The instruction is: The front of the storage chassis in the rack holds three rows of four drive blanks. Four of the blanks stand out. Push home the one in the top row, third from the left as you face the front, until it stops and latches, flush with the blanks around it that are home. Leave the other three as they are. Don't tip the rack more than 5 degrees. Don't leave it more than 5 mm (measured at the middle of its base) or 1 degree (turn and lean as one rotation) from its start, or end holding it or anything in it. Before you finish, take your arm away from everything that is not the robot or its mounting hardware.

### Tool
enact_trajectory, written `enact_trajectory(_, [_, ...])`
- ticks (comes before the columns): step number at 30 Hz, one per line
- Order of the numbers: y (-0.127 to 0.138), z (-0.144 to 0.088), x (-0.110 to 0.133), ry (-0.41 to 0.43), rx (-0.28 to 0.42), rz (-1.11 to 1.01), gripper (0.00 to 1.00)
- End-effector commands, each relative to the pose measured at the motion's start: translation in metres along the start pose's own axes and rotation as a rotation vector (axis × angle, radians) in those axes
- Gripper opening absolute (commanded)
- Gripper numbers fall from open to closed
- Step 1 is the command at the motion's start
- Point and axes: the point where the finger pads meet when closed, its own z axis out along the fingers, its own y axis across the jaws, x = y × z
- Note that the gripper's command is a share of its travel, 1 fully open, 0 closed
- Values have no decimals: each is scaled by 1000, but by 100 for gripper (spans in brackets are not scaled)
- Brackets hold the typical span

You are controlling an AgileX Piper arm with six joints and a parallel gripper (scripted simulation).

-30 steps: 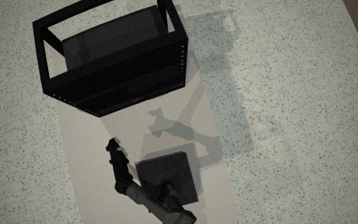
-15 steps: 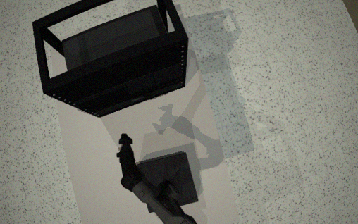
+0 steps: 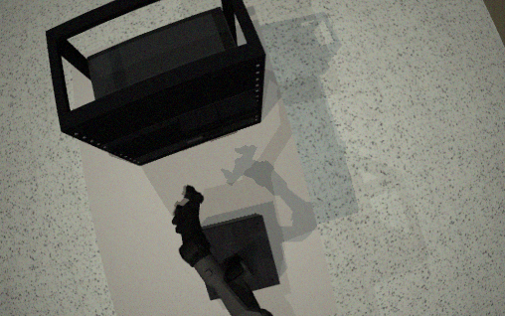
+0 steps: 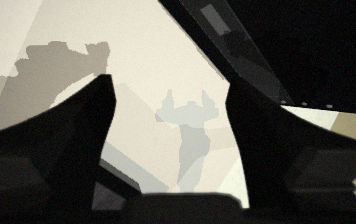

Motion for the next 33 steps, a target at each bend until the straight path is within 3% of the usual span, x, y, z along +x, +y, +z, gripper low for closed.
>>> enact_trajectory(1, [-3, -1, 3, -1, 4, 55, 100])
enact_trajectory(33, [-34, -11, 33, -6, 43, 605, 100])
